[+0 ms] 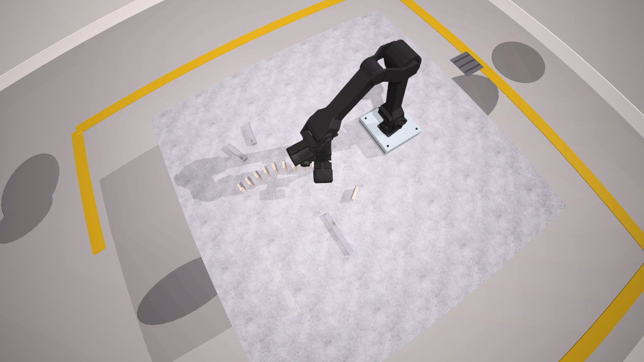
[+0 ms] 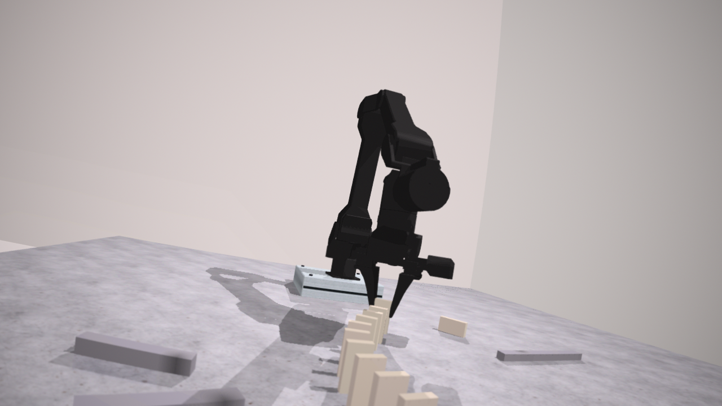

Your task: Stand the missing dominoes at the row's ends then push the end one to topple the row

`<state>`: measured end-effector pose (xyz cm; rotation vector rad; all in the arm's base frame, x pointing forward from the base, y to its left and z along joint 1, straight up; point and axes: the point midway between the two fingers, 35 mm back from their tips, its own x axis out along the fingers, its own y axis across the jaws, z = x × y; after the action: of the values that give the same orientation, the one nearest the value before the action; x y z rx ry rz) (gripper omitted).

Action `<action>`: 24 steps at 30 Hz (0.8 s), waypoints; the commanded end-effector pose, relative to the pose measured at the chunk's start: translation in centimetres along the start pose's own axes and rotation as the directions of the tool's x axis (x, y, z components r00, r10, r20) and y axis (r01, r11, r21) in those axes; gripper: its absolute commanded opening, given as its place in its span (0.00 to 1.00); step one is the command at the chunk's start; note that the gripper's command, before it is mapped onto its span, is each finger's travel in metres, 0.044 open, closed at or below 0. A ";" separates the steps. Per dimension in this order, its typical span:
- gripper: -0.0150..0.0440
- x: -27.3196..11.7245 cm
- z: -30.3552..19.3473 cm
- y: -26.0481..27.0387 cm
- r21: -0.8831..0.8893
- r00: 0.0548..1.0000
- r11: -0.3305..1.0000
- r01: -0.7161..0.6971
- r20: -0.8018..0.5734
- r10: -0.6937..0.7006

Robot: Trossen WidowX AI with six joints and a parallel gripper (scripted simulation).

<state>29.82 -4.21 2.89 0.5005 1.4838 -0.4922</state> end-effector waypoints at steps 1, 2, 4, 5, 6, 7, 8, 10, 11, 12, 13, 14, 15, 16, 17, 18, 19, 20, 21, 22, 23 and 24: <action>0.44 0.2 -0.1 -0.1 -0.004 1.000 1.000 0.004 -0.003 -0.004; 0.44 0.2 -0.1 -0.1 -0.004 1.000 1.000 0.004 -0.003 -0.004; 0.48 0.2 -0.1 -0.1 -0.004 1.000 1.000 0.004 -0.003 -0.004; 0.52 0.2 -0.1 -0.1 -0.004 1.000 1.000 0.004 -0.003 -0.004; 0.57 0.2 -0.1 -0.1 -0.004 1.000 1.000 0.004 -0.003 -0.004; 0.61 0.2 -0.1 -0.1 -0.004 1.000 1.000 0.004 -0.003 -0.004; 0.66 0.2 -0.1 -0.1 -0.004 1.000 1.000 0.004 -0.003 -0.004; 0.75 0.2 -0.1 -0.1 -0.004 1.000 1.000 0.004 -0.003 -0.004; 0.79 0.2 -0.1 -0.1 -0.004 1.000 1.000 0.004 -0.003 -0.004; 0.84 0.2 -0.1 -0.1 -0.004 1.000 1.000 0.004 -0.003 -0.004; 0.88 0.2 -0.1 -0.1 -0.004 1.000 1.000 0.004 -0.003 -0.004; 0.93 0.2 -0.1 -0.1 -0.004 1.000 1.000 0.004 -0.003 -0.004; 0.97 0.2 -0.1 -0.1 -0.004 1.000 1.000 0.004 -0.003 -0.004; 1.00 0.2 -0.1 -0.1 -0.004 1.000 1.000 0.004 -0.003 -0.004; 1.00 0.2 -0.1 -0.1 -0.004 1.000 1.000 0.004 -0.003 -0.004; 1.00 0.2 -0.1 -0.1 -0.004 1.000 1.000 0.004 -0.003 -0.004; 1.00 0.0 -0.1 -0.1 -0.003 1.000 1.000 0.004 -0.003 -0.004; 1.00 -0.7 0.1 0.0 -0.003 1.000 1.000 0.004 -0.003 -0.004; 1.00 -1.8 0.3 0.1 -0.003 1.000 1.000 0.004 -0.003 -0.004; 1.00 -3.2 0.5 0.2 -0.003 1.000 1.000 0.003 -0.002 -0.003; 1.00 -4.7 0.6 0.3 -0.002 1.000 1.000 0.003 -0.002 -0.003; 1.00 -6.2 0.7 0.4 -0.002 1.000 1.000 0.002 -0.002 -0.002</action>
<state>29.49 -4.16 5.10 0.4971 1.5281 -0.5017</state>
